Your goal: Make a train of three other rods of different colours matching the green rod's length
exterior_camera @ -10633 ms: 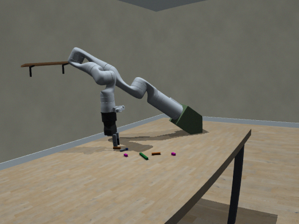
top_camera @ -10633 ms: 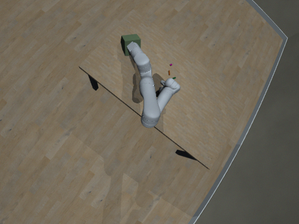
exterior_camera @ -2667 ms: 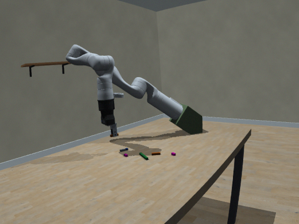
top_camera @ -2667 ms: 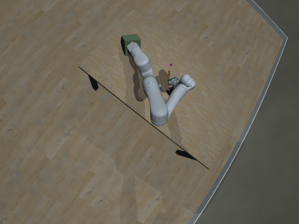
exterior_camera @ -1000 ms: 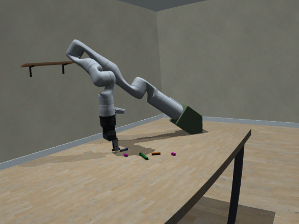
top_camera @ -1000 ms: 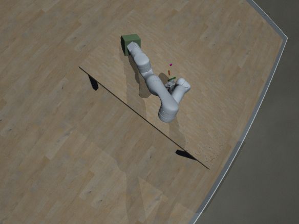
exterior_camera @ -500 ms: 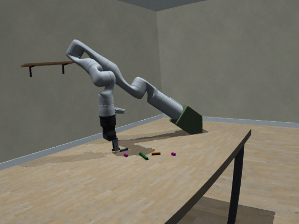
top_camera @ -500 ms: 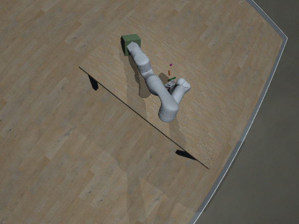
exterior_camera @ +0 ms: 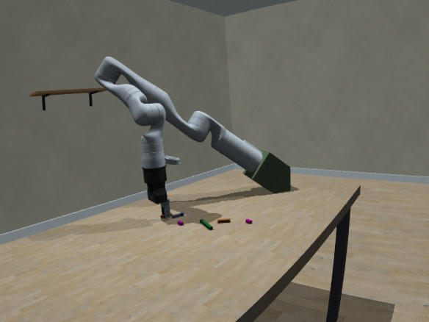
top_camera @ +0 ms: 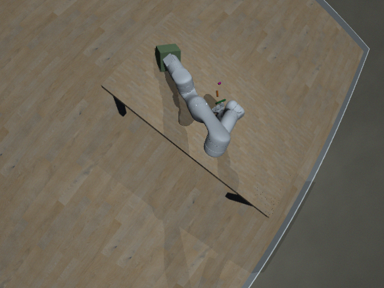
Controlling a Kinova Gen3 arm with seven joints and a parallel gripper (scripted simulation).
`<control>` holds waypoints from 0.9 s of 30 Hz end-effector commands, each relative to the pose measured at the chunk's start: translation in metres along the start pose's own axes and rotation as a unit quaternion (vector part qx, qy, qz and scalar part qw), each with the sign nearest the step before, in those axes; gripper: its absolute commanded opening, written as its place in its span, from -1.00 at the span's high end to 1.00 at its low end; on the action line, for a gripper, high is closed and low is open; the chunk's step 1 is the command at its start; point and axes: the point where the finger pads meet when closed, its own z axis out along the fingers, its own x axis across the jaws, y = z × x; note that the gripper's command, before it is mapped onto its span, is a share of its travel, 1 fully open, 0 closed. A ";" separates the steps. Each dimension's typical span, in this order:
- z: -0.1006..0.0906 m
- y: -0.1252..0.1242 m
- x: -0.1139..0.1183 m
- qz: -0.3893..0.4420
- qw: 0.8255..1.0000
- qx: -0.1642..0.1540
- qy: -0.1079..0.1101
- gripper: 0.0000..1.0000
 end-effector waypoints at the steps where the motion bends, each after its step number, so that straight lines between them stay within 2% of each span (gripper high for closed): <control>1: 0.002 0.000 -0.001 -0.001 1.000 0.000 -0.002 0.52; 27: 0.008 0.000 -0.001 -0.001 1.000 0.000 -0.002 0.52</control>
